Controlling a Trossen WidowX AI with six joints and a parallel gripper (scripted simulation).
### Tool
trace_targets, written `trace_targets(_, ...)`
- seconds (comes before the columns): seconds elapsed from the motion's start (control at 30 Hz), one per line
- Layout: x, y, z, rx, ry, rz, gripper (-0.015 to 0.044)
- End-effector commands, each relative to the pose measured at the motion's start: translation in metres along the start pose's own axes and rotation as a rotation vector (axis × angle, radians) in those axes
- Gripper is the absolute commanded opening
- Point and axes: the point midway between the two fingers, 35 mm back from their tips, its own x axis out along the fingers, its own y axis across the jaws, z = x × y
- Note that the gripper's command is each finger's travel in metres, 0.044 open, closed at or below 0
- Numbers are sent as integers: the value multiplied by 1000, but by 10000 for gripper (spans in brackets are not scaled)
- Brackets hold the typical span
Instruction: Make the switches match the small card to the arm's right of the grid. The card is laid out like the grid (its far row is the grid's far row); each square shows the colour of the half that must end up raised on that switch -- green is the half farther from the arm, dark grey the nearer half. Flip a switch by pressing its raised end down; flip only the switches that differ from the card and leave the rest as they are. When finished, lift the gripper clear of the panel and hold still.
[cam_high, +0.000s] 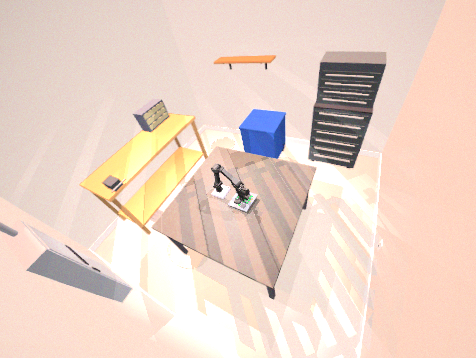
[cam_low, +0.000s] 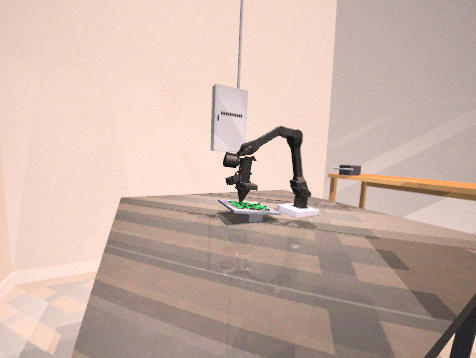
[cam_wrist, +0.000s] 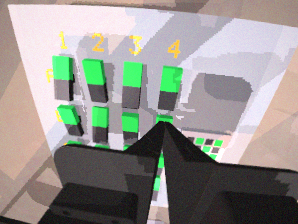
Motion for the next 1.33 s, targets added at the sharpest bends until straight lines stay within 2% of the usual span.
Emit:
trace_targets(0.0,1,0,0,-2,0,-1,0)
trace_targets(0.27,-2,0,0,0,-1,0,0)
trace_targets(0.37,-49,0,-1,-1,-20,-1,0)
trace_targets(0.43,-63,0,-2,-2,-25,-1,0)
trace_targets(0.57,-64,3,-4,-2,-25,-1,0)
trace_targets(0.73,-69,43,-32,-1,-23,3,0)
trace_targets(1.3,-69,43,-32,-1,-23,3,0)
